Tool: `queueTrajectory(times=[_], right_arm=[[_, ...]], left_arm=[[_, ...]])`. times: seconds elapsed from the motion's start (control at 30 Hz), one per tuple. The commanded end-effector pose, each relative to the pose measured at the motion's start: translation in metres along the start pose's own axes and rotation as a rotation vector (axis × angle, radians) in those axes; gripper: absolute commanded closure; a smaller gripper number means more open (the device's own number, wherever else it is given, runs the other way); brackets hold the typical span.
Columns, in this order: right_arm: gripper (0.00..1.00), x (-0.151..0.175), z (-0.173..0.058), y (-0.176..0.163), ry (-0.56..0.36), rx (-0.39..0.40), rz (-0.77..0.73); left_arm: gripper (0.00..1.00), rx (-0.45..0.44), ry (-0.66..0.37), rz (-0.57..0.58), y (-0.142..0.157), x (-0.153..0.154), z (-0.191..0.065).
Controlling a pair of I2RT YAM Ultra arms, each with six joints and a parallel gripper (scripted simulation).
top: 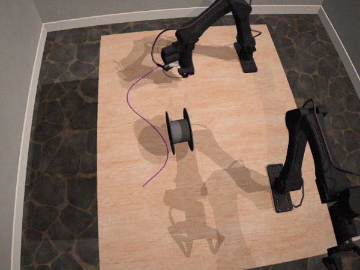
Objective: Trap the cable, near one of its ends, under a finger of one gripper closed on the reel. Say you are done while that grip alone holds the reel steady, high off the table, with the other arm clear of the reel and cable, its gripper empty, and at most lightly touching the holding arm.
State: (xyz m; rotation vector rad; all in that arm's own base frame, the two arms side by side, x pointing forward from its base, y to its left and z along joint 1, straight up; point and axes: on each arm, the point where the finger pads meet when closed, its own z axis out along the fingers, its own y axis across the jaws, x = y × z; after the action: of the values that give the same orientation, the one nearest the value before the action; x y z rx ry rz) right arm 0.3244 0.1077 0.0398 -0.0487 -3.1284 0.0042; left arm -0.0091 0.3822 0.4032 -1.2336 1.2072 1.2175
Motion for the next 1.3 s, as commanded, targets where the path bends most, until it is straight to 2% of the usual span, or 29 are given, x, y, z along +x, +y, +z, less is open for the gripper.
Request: queueTrajectory(times=[0.0, 0.53, 0.73, 0.93, 1.27], right_arm=[[1.0, -0.009, -0.008, -0.001, -0.025, 0.0, 0.001], [1.0, -0.009, -0.006, -0.001, -0.022, 0.003, -0.002], [1.0, -0.01, -0.022, 0.006, -0.061, 0.0, -0.041], [1.0, -0.006, -0.021, 0.001, -0.057, 0.02, -0.072], [1.0, 0.008, -0.037, -0.004, -0.095, 0.104, -0.288]], left_arm=[[0.0, -0.005, -0.005, 0.006, 0.0, 0.001, 0.001], [0.0, -0.005, -0.005, 0.006, 0.0, 0.001, 0.001], [0.0, -0.005, -0.005, 0.006, 0.0, 0.001, 0.001], [0.0, -0.005, -0.005, 0.006, 0.0, 0.001, 0.001], [0.0, -0.005, -0.005, 0.006, 0.0, 0.001, 0.001]])
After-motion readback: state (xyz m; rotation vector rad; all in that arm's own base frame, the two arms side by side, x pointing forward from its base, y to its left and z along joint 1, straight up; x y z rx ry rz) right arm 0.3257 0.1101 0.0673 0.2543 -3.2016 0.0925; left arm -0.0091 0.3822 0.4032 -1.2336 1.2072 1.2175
